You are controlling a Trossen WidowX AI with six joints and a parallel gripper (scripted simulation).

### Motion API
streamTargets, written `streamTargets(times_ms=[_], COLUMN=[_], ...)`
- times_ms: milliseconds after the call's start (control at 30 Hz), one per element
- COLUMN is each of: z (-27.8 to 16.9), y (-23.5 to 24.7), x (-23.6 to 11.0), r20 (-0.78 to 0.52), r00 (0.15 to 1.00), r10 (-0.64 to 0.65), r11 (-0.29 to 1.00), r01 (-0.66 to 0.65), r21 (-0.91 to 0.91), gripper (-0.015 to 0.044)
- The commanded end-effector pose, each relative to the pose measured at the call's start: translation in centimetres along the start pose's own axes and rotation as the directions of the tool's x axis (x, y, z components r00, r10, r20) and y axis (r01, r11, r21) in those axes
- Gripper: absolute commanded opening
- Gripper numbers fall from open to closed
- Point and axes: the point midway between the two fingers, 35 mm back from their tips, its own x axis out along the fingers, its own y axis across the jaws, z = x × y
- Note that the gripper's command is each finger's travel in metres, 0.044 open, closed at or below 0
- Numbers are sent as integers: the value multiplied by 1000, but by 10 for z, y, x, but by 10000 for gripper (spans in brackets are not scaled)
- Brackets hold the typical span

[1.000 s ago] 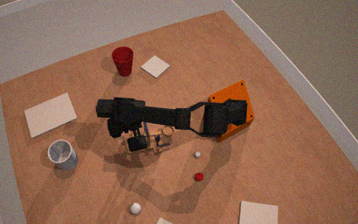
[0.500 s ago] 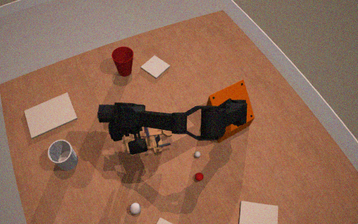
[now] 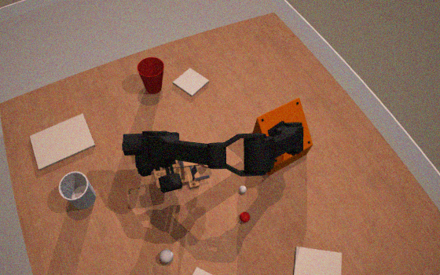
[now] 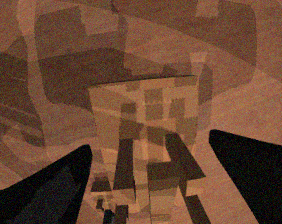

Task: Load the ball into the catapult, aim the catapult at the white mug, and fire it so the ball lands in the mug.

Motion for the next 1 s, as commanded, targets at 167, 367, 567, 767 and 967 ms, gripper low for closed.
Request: streamTargets(times_ms=[167, 367, 567, 767, 967], z=[0, 0, 1, 2, 2], y=[0, 0, -1, -1, -1], x=[-1, -1, -26, -49, -42], r20=[2, 2, 2, 2, 2], r00=[1000, 1000, 1000, 1000, 1000], r10=[0, 0, -2, 0, 1], r11=[1000, 1000, 1000, 1000, 1000], r01=[0, 0, 2, 0, -1], r21=[0, 0, 0, 4, 5], gripper=[230, 131, 32, 0, 0])
